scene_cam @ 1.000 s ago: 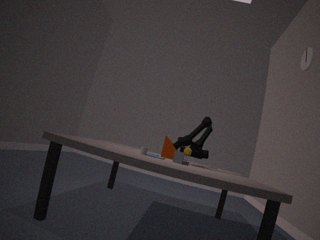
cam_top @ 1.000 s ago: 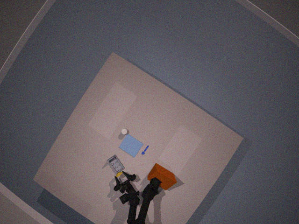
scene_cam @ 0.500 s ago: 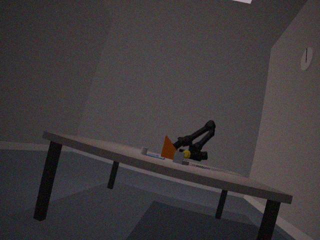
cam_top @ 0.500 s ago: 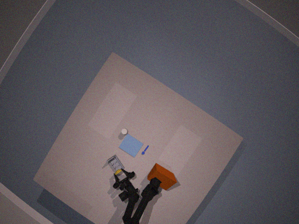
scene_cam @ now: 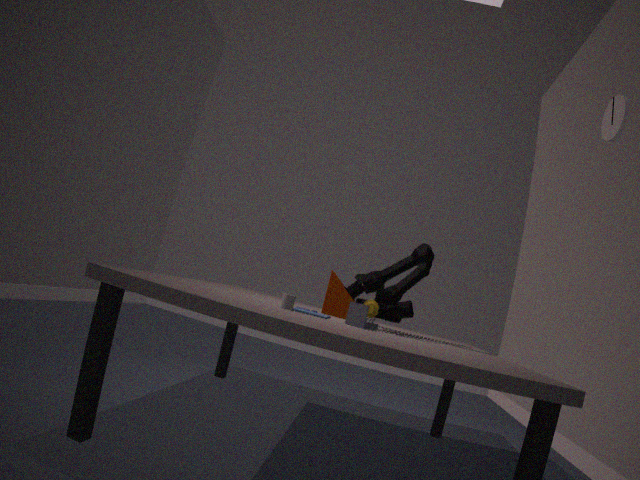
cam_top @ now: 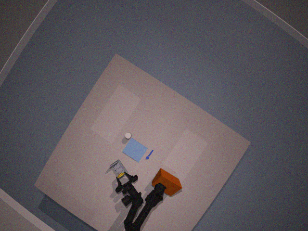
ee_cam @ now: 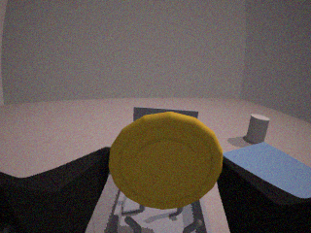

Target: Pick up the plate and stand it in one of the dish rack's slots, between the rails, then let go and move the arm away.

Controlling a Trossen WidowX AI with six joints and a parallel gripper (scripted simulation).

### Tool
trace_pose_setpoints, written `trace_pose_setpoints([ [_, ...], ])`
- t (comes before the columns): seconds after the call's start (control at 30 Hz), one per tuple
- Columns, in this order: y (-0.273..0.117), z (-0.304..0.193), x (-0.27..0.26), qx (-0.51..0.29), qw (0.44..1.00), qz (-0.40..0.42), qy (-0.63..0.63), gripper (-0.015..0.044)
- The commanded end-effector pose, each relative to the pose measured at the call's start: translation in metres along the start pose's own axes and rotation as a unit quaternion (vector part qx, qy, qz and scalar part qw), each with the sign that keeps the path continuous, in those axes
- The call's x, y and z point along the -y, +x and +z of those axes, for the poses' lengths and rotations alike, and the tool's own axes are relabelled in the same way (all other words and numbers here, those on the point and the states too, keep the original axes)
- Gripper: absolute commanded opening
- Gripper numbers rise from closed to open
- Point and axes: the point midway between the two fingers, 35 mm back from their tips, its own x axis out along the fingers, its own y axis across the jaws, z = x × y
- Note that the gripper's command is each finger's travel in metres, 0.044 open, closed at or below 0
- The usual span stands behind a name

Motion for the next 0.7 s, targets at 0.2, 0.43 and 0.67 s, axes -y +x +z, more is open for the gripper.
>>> trace_pose_setpoints([
  [0.2, 0.002, -0.022, 0.003, -0.001, 1.000, 0.000, -0.001, 0.0000],
  [0.43, 0.002, -0.017, 0.002, -0.004, 1.000, 0.001, -0.004, 0.0000],
  [0.67, 0.002, -0.017, 0.002, -0.003, 1.000, 0.001, -0.002, 0.0052],
])
